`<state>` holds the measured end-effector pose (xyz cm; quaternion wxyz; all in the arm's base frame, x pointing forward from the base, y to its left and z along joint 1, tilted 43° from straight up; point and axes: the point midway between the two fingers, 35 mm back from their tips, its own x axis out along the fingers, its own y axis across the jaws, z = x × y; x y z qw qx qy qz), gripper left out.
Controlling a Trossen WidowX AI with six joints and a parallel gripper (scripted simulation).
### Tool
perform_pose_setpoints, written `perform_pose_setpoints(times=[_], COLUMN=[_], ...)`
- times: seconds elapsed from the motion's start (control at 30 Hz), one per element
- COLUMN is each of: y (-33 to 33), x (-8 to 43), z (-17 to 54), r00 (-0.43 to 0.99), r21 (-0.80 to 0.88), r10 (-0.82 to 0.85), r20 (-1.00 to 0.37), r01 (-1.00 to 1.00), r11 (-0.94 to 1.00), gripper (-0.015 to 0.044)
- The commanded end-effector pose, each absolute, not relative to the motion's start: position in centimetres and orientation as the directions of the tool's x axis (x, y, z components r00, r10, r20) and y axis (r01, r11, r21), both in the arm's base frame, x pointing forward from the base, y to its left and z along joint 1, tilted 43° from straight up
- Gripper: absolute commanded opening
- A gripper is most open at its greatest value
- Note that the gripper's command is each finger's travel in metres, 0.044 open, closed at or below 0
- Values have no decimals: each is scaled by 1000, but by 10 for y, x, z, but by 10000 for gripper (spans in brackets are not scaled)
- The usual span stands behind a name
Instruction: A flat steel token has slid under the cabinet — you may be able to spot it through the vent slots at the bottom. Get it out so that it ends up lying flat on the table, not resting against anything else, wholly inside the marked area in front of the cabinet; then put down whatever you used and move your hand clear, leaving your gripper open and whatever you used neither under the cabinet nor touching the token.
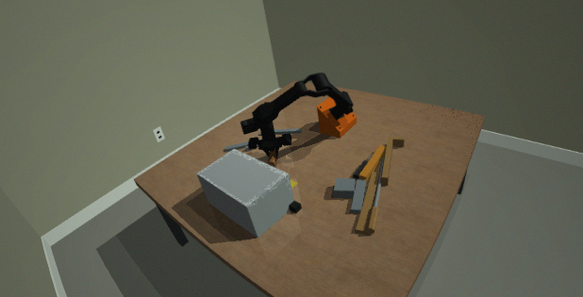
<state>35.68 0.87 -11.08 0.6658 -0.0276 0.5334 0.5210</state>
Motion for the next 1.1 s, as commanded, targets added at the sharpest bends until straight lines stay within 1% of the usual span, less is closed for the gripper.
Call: perform_pose_setpoints(times=[0.0,0.4,1.07], y=[12,14,-12], x=[352,345,319], z=[-109,-106,-126], r00=[-115,-115,-115], r21=[524,525,524], r10=[668,668,666], r20=[-735,-735,-737], r01=[-721,-721,-720], r11=[453,453,455], gripper=[0,0,0])
